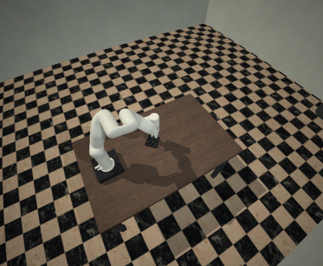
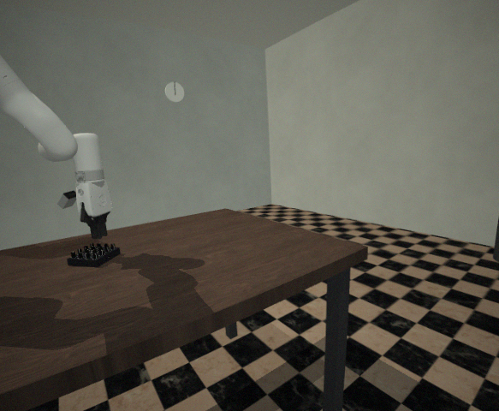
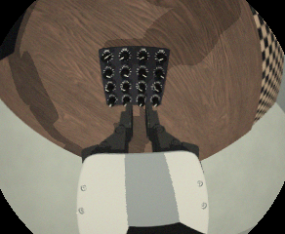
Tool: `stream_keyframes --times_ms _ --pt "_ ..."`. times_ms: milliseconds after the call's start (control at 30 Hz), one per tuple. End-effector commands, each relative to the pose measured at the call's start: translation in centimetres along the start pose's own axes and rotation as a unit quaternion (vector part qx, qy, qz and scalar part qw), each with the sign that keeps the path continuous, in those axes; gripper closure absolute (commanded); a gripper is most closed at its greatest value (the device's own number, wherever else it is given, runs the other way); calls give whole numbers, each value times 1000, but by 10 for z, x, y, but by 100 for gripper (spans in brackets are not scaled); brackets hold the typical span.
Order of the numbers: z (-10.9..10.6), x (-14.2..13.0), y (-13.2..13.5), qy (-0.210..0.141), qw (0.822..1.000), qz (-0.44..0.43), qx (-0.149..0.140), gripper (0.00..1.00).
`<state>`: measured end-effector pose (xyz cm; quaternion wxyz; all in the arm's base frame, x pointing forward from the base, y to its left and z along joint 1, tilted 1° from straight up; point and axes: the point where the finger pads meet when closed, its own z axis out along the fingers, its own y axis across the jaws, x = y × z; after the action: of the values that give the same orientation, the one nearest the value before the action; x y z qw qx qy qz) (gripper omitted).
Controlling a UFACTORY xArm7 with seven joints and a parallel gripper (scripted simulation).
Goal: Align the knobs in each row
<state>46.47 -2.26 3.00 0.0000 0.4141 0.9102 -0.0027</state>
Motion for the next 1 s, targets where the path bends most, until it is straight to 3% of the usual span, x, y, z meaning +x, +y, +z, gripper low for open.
stream_keyframes --times_ms 0,200,967 --pt "-13 35 -16 0 1000 -3 -7 81" --pt "-13 66 -43 -4 1000 -1 1 81" --pt "-13 66 -43 -4 1000 -1 1 81"
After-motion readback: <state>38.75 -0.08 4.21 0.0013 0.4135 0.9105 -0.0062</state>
